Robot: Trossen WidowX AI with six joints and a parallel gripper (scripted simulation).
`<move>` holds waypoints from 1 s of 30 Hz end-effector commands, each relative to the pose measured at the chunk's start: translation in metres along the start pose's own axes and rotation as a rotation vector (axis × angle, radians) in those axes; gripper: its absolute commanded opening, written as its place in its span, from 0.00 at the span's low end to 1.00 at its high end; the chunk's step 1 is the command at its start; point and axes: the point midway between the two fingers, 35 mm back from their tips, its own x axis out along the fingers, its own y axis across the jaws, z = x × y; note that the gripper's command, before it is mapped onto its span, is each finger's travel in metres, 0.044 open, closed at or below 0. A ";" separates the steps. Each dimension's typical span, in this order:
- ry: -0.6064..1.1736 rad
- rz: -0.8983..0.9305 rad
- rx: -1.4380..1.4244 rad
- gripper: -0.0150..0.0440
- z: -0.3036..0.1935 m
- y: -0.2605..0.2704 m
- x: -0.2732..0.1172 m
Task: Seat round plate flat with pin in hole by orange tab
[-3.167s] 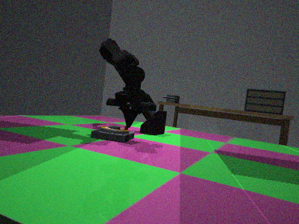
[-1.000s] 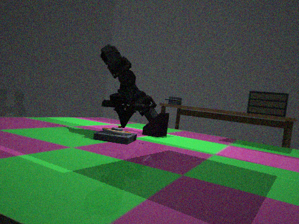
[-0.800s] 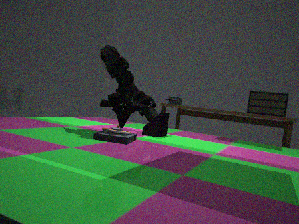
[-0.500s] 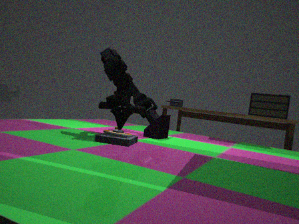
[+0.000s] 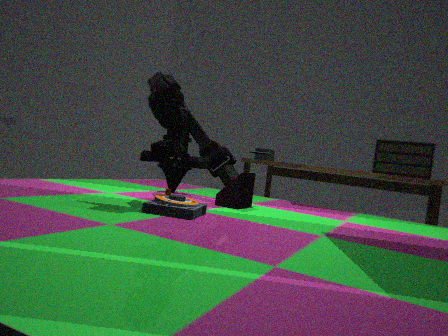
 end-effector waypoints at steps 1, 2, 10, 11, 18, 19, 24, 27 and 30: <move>-0.006 -0.002 0.001 0.25 0.006 -0.004 -0.003; -0.006 -0.002 0.001 0.25 0.007 -0.005 -0.003; -0.006 -0.002 0.001 0.25 0.015 -0.008 -0.003; -0.006 -0.002 0.001 0.25 0.016 -0.009 -0.003; -0.006 -0.002 0.002 0.25 0.023 -0.011 -0.003; -0.006 -0.002 0.002 0.25 0.024 -0.011 -0.003; -0.007 -0.002 0.002 0.25 0.027 -0.011 -0.003; -0.007 -0.002 0.002 0.25 0.028 -0.011 -0.003; -0.007 -0.002 0.002 0.25 0.030 -0.011 -0.003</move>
